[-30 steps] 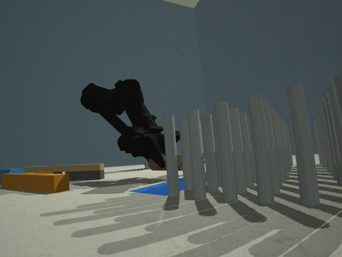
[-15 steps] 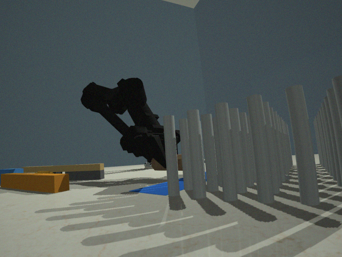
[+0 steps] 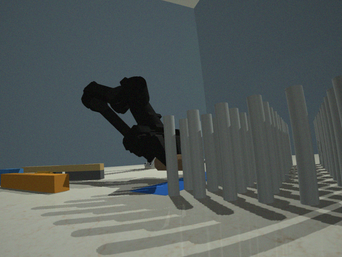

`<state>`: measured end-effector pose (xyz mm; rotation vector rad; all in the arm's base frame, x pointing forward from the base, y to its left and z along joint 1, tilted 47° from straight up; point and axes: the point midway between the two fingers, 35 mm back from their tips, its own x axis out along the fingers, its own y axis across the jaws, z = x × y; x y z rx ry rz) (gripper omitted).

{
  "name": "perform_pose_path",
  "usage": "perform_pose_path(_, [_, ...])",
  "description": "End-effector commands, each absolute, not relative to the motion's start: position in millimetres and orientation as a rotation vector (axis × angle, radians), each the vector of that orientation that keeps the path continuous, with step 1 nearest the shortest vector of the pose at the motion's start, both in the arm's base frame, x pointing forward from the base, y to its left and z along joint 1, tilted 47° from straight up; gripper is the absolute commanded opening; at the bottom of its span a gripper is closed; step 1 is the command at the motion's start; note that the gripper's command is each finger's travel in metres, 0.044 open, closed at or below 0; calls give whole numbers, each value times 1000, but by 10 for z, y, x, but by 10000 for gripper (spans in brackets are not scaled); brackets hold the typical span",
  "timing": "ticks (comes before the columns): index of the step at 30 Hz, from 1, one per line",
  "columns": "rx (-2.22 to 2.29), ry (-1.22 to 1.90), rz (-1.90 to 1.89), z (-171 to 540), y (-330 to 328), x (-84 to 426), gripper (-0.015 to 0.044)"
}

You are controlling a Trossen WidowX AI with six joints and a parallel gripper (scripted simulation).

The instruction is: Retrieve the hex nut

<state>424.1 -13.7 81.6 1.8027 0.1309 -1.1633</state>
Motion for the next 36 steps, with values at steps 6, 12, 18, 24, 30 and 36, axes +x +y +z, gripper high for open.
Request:
perform_pose_path(6, [1813, 126, -1150, 825, -88, 4315, 0])
perform_pose_path(12, [1813, 126, -1150, 811, -71, 4349, 0])
perform_pose_path(18, [1813, 126, -1150, 800, -58, 4374, 0])
perform_pose_path(24, [1813, 126, -1150, 773, -85, 4377, 0])
perform_pose_path(30, [1811, 129, -1150, 720, -129, 4378, 0])
perform_pose_path(36, [1808, 132, -1150, 672, -168, 4376, 0])
